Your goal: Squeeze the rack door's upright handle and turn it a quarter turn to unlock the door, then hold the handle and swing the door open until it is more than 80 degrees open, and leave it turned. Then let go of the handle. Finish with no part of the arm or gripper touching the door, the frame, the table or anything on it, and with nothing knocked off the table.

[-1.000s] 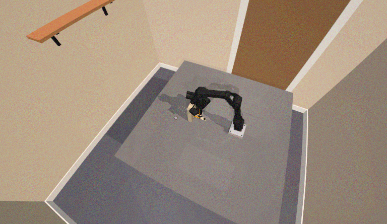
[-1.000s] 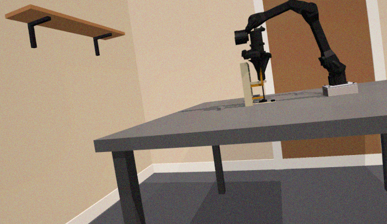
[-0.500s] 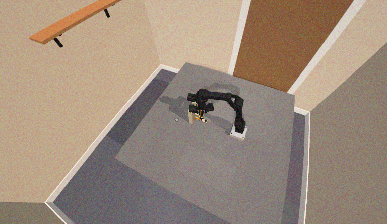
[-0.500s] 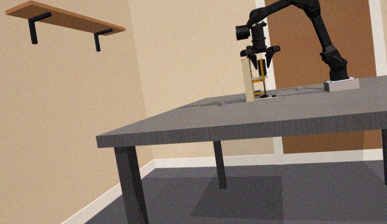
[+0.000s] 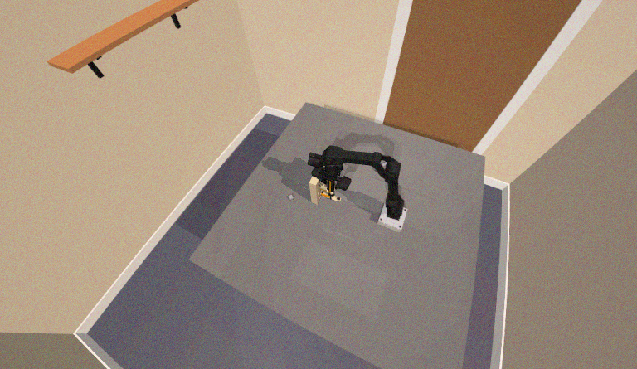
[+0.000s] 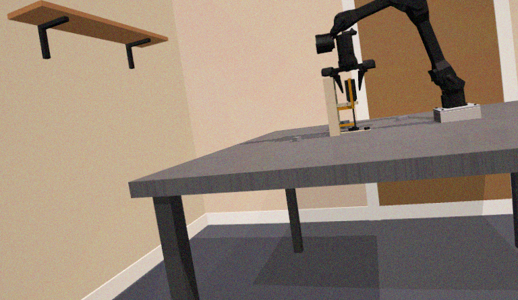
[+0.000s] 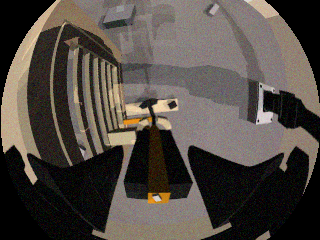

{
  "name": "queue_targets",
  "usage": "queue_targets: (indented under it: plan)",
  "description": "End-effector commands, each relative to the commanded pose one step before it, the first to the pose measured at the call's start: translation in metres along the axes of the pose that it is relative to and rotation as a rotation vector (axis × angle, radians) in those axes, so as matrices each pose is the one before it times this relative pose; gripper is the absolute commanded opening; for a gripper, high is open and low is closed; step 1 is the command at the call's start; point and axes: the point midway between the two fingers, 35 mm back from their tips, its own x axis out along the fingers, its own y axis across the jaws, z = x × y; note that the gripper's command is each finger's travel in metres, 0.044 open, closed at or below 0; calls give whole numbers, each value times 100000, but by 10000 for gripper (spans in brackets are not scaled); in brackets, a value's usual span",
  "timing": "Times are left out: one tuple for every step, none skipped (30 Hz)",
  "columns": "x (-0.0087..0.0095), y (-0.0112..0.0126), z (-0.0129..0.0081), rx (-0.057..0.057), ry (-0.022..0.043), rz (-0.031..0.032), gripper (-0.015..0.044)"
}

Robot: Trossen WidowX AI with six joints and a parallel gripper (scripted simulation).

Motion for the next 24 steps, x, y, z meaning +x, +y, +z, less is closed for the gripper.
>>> queue_targets:
  plan:
    - [3,52,-3,4306,43,233,282]
    - [0,0,0,0,0,0,282]
    - [0,0,0,0,0,0,282]
    - [0,0,0,0,0,0,256]
    - [0,0,0,0,0,0,230]
    - [0,0,0,0,0,0,204]
    - [0,0,0,0,0,0,177]
    - [0,0,0,0,0,0,151]
    - [0,0,0,0,0,0,125]
    - [0,0,0,0,0,0,99]
    - [0,0,0,0,0,0,72]
    - [0,0,0,0,0,0,66]
    - [0,0,0,0,0,0,59]
    - [0,0,0,0,0,0,52]
    - [0,0,0,0,0,0,46]
    - [0,0,0,0,0,0,39]
    - [0,0,0,0,0,0,32]
    - [0,0,0,0,0,0,26]
    - [0,0,0,0,0,0,19]
    - [0,0,0,0,0,0,12]
    - [0,0,0,0,0,0,10]
    - [0,0,0,0,0,0,10]
    - [0,0,0,0,0,0,10]
    - [0,-10,8,-333,-1,-1,10]
